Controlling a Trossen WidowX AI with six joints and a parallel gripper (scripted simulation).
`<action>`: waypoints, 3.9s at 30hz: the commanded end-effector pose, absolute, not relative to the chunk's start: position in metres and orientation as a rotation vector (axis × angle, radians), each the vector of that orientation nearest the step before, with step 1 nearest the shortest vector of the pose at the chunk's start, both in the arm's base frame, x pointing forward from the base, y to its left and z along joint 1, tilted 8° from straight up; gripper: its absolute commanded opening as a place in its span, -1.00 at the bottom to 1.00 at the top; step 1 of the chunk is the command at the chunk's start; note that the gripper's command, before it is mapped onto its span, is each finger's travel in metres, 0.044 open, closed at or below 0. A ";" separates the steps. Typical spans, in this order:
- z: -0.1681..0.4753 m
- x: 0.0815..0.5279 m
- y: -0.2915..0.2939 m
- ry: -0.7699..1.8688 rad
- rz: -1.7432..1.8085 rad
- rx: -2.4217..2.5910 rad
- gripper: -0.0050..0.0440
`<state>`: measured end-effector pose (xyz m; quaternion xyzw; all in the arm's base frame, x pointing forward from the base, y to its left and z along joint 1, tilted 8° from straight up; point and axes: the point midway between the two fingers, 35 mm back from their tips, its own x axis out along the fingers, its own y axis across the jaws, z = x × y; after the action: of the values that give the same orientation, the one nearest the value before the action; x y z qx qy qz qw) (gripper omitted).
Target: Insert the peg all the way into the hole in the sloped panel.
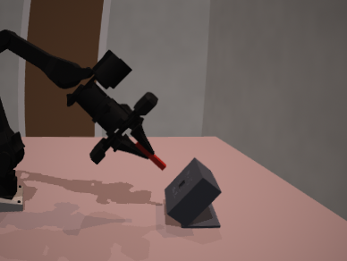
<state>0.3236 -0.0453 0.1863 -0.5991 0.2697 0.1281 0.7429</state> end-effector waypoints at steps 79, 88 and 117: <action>0.166 0.361 -0.051 0.513 0.239 -1.432 -0.80; 0.162 0.358 -0.051 0.514 0.240 -1.432 -0.80; 0.157 0.369 -0.053 0.513 0.239 -1.432 -0.80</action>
<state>0.3658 -0.0521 0.1480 -0.6434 0.2410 0.1163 0.7172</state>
